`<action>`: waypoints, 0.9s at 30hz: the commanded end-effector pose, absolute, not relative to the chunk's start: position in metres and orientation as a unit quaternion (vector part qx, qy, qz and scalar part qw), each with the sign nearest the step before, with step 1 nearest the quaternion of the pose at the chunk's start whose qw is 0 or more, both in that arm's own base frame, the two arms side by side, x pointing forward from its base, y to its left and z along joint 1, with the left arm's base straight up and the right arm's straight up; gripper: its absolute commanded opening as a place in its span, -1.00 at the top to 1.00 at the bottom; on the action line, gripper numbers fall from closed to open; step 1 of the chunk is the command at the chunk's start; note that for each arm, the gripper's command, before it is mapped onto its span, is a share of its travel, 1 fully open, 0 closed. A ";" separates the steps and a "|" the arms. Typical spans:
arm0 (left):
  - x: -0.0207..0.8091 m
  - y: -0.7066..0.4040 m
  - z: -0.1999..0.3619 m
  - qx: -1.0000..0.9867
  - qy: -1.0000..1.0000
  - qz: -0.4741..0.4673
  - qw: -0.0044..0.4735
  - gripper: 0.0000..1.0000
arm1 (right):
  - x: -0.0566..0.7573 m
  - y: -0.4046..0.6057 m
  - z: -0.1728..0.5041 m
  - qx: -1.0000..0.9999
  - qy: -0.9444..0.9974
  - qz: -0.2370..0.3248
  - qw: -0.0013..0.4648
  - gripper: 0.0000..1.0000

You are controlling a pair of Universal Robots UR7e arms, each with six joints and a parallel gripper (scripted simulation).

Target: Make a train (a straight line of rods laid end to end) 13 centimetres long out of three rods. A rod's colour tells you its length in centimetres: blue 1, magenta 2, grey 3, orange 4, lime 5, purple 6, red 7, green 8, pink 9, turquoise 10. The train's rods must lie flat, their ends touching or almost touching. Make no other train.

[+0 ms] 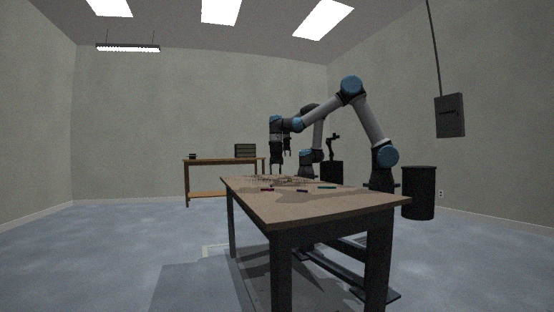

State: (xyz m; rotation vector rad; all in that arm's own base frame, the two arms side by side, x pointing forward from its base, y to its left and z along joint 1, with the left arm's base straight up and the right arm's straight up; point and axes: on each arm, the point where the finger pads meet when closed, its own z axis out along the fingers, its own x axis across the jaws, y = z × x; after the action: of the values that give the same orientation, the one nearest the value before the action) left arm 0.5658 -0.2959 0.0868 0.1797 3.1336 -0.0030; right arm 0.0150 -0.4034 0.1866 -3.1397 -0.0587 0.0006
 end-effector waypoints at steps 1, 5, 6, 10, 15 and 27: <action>0.599 -0.274 0.088 -0.019 1.000 -0.001 0.001 -1.00 | 0.015 -0.404 0.187 -1.000 -0.019 0.000 0.000 -1.00; 0.606 -0.268 0.088 -0.038 0.999 -0.001 0.001 -1.00 | 0.015 -0.404 0.187 -1.000 -0.019 0.000 0.000 -1.00; 0.606 -0.268 0.088 -0.038 0.999 -0.001 0.001 -1.00 | 0.015 -0.404 0.187 -1.000 -0.019 0.000 0.000 -1.00; 0.606 -0.268 0.088 -0.038 0.999 -0.001 0.001 -0.07 | 0.015 -0.404 0.187 -1.000 -0.019 0.000 0.000 -1.00; 0.606 -0.268 0.088 -0.038 0.999 -0.001 0.001 -0.07 | 0.015 -0.404 0.187 -1.000 -0.019 0.000 0.000 -1.00; 0.606 -0.268 0.088 -0.038 0.999 -0.001 0.001 -0.07 | 0.015 -0.404 0.187 -1.000 -0.019 0.000 0.000 -1.00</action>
State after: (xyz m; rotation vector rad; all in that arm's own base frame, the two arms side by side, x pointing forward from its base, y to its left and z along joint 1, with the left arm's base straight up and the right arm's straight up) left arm 0.6059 -0.2674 0.0874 -0.1197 3.1394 0.0000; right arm 0.0150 -0.4034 0.1866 -3.1397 -0.0587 0.0006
